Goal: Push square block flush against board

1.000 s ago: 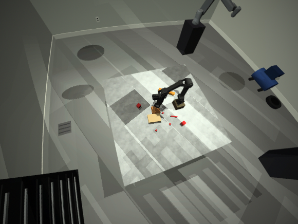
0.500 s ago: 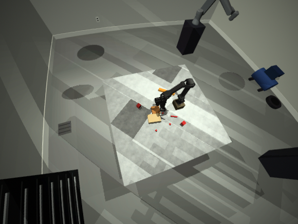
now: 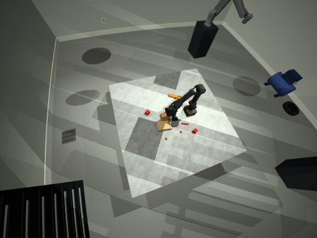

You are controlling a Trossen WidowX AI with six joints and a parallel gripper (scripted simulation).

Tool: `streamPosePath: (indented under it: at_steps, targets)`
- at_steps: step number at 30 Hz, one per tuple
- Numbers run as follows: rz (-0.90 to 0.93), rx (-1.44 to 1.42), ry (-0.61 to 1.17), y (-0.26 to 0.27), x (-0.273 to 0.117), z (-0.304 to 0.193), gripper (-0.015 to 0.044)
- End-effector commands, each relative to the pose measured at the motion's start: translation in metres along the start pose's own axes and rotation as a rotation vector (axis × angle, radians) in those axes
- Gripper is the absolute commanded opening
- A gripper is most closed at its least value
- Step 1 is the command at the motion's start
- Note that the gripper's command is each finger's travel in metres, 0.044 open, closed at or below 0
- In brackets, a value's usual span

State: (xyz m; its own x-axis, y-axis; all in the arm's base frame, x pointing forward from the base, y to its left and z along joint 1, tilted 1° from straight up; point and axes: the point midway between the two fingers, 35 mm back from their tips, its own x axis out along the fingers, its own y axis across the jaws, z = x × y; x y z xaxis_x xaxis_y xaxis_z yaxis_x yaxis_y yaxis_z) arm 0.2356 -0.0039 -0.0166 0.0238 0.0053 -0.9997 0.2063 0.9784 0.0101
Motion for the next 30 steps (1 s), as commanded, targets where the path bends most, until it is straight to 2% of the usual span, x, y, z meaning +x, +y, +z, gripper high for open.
streamPosePath:
  at_steps: [1,30]
  targets:
    - [0.000,-0.006,0.020,-0.001,0.018,-0.008,0.0000]
    - [0.000,-0.006,0.018,0.000,0.017,0.021,0.0000]
